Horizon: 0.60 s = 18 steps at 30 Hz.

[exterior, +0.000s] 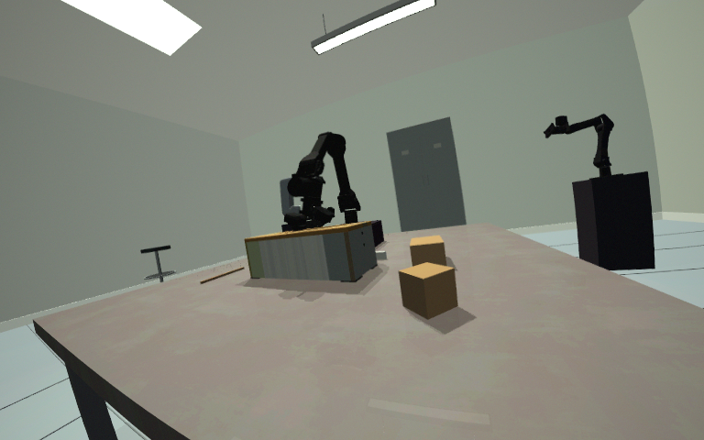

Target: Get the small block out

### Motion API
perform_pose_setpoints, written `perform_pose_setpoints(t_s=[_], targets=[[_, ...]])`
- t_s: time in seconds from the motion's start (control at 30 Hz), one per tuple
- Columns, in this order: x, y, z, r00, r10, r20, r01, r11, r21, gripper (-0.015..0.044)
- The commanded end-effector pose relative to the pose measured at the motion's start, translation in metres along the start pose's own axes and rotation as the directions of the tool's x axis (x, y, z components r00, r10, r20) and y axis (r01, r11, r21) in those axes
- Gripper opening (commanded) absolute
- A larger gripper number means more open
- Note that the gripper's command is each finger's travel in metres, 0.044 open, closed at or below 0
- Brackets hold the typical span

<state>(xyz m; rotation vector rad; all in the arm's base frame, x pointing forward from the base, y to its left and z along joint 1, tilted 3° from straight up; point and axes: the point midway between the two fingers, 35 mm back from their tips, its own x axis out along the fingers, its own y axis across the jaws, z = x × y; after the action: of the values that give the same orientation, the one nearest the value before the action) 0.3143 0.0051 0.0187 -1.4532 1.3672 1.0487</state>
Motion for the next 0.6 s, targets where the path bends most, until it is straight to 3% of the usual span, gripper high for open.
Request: perform_pose_setpoints(t_s=[0.0, 0.57], targets=[[-0.0042, -0.0012, 0.0053, 1.000, -0.009, -0.003, 0.009, 1.000, 0.000, 0.0400], [-0.0016, -0.0012, -0.0021, 1.000, -0.009, -0.004, 0.009, 1.000, 0.000, 0.0400]])
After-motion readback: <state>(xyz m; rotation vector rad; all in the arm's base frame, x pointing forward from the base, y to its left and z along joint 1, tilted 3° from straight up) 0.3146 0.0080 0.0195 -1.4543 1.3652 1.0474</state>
